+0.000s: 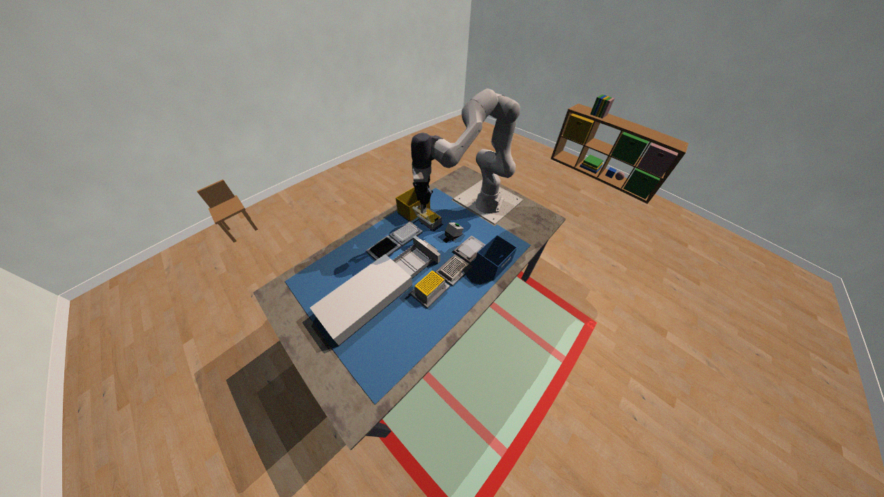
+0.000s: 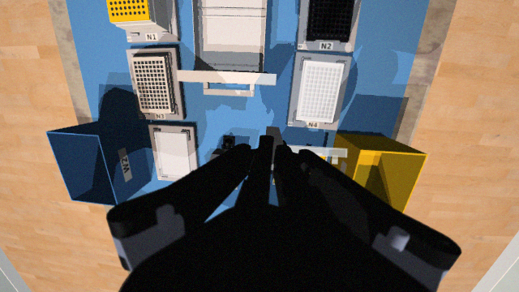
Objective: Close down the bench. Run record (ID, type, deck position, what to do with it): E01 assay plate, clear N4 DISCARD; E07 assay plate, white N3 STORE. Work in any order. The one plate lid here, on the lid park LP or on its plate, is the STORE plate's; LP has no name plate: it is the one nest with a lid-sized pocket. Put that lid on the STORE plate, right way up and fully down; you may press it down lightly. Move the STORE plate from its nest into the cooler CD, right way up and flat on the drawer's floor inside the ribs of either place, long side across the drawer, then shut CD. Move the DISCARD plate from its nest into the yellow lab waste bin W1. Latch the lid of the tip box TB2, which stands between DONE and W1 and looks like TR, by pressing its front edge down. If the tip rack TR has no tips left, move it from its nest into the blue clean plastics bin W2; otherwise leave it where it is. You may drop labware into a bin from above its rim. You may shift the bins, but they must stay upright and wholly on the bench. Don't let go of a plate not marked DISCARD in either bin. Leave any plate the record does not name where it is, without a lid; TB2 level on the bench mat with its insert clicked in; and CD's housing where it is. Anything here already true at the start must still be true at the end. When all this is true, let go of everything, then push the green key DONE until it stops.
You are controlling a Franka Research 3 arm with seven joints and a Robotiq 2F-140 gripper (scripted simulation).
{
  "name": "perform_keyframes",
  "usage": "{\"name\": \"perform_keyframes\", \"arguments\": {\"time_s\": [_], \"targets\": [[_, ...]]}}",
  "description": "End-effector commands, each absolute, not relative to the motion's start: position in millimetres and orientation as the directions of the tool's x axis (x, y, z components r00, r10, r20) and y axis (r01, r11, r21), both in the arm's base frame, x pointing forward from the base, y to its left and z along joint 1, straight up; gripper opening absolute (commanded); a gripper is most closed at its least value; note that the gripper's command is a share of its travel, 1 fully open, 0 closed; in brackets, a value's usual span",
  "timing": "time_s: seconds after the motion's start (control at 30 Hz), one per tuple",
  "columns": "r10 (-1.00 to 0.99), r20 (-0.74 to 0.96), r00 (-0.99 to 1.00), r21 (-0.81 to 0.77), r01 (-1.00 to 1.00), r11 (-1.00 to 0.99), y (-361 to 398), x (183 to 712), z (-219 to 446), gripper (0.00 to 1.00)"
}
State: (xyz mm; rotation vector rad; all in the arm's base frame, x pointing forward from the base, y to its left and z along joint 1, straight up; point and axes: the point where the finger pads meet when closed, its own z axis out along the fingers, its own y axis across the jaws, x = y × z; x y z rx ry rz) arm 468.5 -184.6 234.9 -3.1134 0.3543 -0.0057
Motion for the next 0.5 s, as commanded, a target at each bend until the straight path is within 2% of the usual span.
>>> {"name": "perform_keyframes", "arguments": {"time_s": [0.0, 0.47], "targets": [[-0.186, 0.007, 0.983, -0.005, -0.186, -0.983, -199.9, 466.6, 231.0, 0.0], [-0.186, 0.007, 0.983, -0.005, -0.186, -0.983, -245.6, 456.7, 219.8, 0.0]]}}
